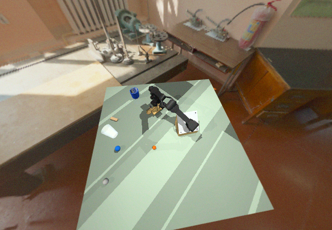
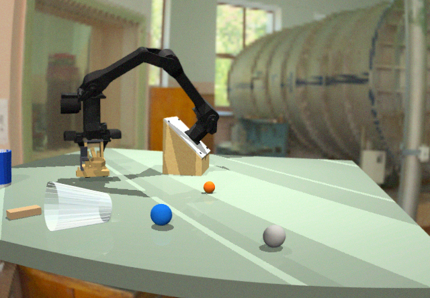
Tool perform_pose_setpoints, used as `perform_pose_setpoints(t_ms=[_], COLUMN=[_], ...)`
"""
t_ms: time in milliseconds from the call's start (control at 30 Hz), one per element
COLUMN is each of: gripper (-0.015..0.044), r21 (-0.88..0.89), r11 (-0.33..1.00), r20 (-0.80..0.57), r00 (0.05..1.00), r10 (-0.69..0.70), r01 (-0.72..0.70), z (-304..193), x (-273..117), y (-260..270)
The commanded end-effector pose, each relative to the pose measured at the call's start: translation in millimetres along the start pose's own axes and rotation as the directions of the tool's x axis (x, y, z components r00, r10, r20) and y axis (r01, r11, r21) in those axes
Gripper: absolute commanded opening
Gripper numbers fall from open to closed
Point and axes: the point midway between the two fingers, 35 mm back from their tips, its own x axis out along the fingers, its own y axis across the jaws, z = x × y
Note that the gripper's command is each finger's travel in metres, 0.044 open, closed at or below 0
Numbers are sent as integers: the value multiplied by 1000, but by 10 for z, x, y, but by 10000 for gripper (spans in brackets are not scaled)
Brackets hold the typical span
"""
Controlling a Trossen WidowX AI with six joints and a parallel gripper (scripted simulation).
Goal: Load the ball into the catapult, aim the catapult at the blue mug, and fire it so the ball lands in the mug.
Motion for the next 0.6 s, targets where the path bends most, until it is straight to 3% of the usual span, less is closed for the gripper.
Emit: perform_pose_setpoints(t_ms=[0,533,567], gripper=[0,0,26], r21=[2,0,0], r11=[1000,1000,1000], r20=[10,1,1], r00=[1000,1000,1000], r10=[-21,-3,-3], r01=[21,3,3], z=[20,2,2], x=[-1,165,165], y=[-34,-5,-5])
